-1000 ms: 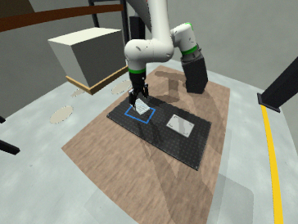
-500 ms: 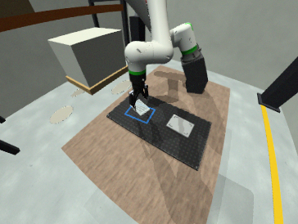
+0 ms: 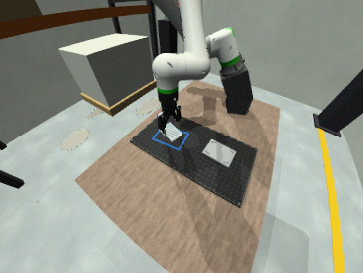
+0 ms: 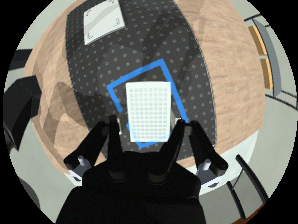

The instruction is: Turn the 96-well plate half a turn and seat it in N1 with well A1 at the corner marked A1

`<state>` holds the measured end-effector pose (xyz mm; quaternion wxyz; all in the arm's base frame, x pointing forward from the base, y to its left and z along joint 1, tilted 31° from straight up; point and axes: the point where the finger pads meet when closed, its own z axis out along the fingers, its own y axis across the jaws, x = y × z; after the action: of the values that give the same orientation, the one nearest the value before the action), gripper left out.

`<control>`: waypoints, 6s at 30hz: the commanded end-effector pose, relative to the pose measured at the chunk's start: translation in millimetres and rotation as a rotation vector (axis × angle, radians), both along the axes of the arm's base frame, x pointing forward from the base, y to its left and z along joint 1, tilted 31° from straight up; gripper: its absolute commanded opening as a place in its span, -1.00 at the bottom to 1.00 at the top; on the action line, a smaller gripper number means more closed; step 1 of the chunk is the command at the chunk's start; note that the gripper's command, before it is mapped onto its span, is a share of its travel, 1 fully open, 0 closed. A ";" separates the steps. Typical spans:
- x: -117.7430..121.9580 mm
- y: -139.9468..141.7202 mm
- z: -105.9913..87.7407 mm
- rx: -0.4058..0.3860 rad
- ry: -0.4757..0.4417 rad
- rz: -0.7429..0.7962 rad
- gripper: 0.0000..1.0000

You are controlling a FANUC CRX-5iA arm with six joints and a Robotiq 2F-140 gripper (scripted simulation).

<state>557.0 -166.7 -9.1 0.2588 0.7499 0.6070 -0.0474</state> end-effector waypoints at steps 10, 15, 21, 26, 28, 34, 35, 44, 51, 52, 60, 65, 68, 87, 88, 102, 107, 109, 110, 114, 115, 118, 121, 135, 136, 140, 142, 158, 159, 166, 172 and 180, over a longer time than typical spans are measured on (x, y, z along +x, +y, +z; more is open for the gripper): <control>2.2 -3.6 -7.0 0.000 0.000 0.000 -1.00; 2.7 -4.5 -8.8 0.000 0.000 0.000 -1.00; 3.7 -6.3 -12.2 0.000 0.000 0.000 -1.00; 4.5 -7.7 -15.1 0.000 0.000 0.000 -1.00; 4.8 -8.3 -16.2 0.000 0.000 0.000 -1.00; 5.4 -9.5 -18.5 0.000 0.000 0.000 -1.00; 5.6 -9.8 -19.1 0.000 0.000 0.000 -1.00; 7.1 -12.5 -24.3 0.000 0.000 0.000 -1.00; 7.9 -14.0 -27.1 0.000 0.000 0.000 -1.00; 8.0 -14.3 -27.7 0.000 0.000 0.000 -1.00; 9.3 -16.7 -32.3 0.000 0.000 0.000 -1.00; 9.5 -17.0 -33.0 0.000 0.000 0.000 -1.00; 9.5 -17.0 -33.0 0.000 0.000 0.000 -1.00; 9.5 -17.0 -33.0 0.000 0.000 0.000 1.00; 9.5 -17.0 -33.0 0.000 0.000 0.000 1.00; 5.6 -9.9 -19.2 0.000 0.000 0.000 1.00; 2.4 -4.0 -7.8 0.000 0.000 0.000 1.00; 1.1 -1.6 -3.2 0.000 0.000 0.000 1.00; 0.4 -0.4 -0.9 0.000 0.000 0.000 1.00; -2.1 4.4 8.3 0.000 0.000 0.000 1.00; -2.1 4.4 8.3 0.000 0.000 0.000 1.00; -3.4 6.7 12.9 0.000 0.000 0.000 1.00; -5.4 10.3 19.8 0.000 0.000 0.000 1.00; -5.4 10.4 20.0 0.000 0.000 0.000 1.00; -5.4 10.4 20.0 0.000 0.000 0.000 1.00; -5.4 10.4 20.0 0.032 -0.060 -0.115 1.00; -5.4 10.4 20.0 0.049 -0.090 -0.172 1.00; -5.4 10.4 20.0 0.162 -0.298 -0.574 1.00; -5.4 10.4 20.0 0.170 -0.312 -0.603 1.00; -5.4 10.4 20.0 0.219 -0.402 -0.775 1.00; -5.4 10.4 20.0 0.259 -0.476 -0.919 1.00; -5.4 10.4 20.0 0.324 -0.595 -1.148 1.00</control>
<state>551.4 -156.5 10.8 0.2315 0.9635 0.0931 0.0972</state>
